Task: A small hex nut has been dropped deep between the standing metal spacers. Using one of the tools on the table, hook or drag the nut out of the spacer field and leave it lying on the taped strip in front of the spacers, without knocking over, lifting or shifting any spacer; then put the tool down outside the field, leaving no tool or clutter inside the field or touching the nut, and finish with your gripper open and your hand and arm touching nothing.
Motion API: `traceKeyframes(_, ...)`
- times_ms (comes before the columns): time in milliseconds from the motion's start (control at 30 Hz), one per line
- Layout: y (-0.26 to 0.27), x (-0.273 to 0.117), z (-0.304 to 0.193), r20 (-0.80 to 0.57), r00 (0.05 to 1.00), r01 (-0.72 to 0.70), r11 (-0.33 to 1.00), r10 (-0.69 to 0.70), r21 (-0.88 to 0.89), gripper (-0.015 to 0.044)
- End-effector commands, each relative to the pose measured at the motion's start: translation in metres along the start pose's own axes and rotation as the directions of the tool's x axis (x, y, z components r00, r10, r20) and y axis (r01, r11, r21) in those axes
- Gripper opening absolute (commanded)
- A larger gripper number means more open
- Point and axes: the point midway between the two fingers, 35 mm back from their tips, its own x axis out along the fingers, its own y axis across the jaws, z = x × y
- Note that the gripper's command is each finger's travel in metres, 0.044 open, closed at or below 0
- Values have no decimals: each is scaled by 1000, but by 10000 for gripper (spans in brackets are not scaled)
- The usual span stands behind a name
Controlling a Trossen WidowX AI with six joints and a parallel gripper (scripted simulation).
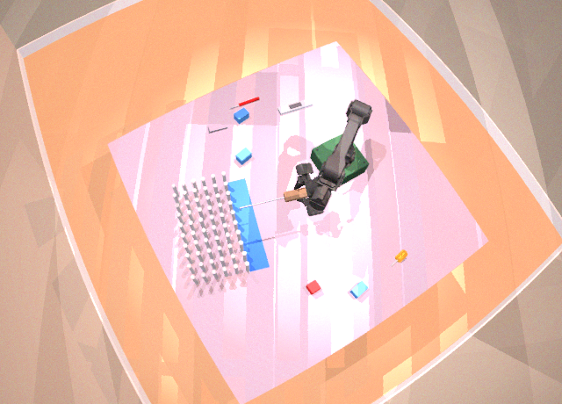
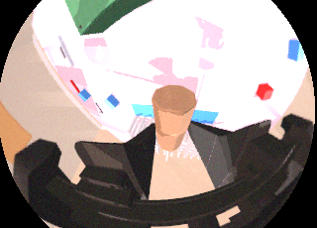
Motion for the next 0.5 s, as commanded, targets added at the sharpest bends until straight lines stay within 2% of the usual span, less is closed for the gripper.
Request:
traceKeyframes(0, -1, 5, 0, -12, 1000, -6, 1000, 5, -12, 0)
traceKeyframes(467, -34, 85, 34, -14, 1000, -6, 1000, 6, -11, 0)
